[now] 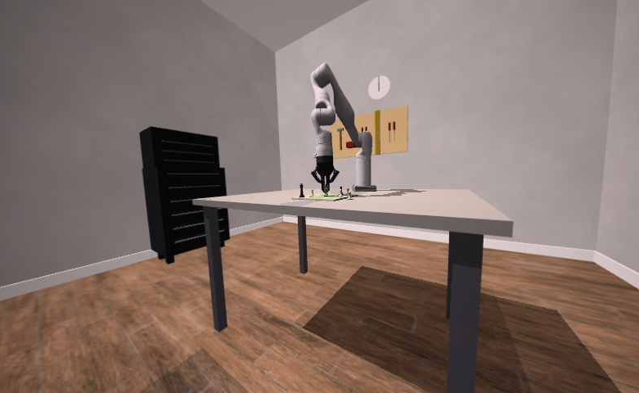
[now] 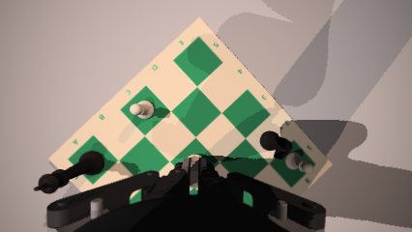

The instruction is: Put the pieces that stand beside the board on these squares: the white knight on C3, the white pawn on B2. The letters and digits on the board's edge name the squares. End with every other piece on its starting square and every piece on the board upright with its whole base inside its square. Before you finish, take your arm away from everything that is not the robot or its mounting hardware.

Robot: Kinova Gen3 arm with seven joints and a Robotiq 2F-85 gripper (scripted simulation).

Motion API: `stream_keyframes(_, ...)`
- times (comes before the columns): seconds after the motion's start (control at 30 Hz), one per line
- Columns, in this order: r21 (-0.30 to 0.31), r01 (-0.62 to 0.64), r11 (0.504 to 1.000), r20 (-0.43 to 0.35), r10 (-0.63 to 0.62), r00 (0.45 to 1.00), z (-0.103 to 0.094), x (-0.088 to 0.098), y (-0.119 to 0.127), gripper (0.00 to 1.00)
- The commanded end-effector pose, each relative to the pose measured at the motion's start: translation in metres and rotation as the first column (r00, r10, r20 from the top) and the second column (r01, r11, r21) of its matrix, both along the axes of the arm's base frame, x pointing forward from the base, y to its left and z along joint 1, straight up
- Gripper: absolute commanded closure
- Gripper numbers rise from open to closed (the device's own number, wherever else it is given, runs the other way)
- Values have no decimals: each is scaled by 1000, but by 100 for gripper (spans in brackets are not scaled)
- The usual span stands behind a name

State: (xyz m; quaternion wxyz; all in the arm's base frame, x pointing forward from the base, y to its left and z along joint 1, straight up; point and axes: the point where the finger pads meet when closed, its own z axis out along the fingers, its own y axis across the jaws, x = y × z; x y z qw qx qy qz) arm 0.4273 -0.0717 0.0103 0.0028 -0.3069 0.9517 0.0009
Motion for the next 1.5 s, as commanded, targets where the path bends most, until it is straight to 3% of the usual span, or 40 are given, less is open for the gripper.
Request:
stream_keyframes(0.0,0,0,1000,2,0,1000,1,1,0,100)
stream_keyframes(1.47,0,0,1000,2,0,1000,-4,1,0,100)
